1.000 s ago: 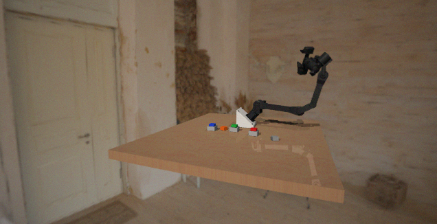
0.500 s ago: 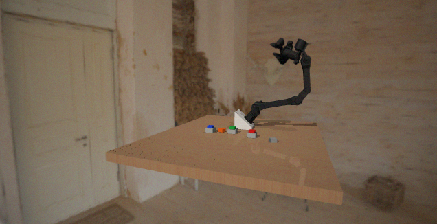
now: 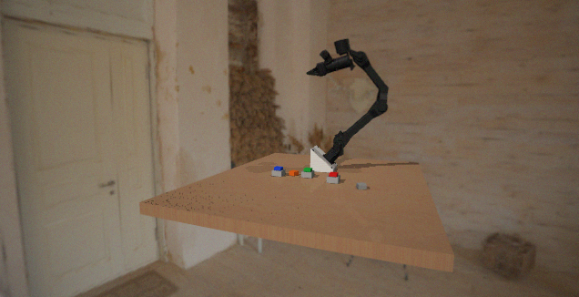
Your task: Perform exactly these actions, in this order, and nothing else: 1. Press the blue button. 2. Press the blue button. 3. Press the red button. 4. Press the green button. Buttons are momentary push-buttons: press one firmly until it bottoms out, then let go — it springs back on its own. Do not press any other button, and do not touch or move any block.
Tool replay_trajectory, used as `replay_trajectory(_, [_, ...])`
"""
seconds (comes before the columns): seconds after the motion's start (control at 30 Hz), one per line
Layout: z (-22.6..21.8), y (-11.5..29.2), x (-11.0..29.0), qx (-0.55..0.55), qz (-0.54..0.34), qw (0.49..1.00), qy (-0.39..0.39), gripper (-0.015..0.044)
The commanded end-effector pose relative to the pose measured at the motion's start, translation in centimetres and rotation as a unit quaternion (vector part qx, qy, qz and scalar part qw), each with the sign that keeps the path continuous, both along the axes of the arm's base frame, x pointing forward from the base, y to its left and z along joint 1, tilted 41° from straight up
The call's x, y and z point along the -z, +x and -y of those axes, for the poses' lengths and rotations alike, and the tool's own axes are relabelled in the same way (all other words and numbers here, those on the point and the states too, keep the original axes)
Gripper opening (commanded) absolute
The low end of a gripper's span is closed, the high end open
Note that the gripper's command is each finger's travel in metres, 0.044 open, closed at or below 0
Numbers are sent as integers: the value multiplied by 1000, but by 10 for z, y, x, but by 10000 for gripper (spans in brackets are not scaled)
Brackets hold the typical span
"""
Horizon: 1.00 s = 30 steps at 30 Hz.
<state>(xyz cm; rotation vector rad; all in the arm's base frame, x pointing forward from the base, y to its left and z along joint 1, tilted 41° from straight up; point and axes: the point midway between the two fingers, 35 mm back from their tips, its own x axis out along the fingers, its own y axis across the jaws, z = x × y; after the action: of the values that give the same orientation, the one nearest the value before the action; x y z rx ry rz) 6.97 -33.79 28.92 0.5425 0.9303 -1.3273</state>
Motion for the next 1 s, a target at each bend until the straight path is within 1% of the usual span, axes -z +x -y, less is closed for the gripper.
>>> replay_trajectory(0.0, [6,41,60,-126,-30,986,104,400])
replay_trajectory(0.13, [0,78,118,-244,-48,949,196,400])
replay_trajectory(0.27, [-18,111,174,-356,-52,889,283,400])
replay_trajectory(0.4, [-47,138,229,-458,-42,811,363,400])
replay_trajectory(0.6, [-108,165,303,-579,-1,669,466,400])
replay_trajectory(0.67, [-124,168,318,-600,12,636,486,400])
replay_trajectory(0.73, [-130,169,324,-607,18,622,494,400])
replay_trajectory(0.93, [-131,169,325,-608,19,621,495,400])
replay_trajectory(0.97, [-132,169,326,-608,19,621,495,374])
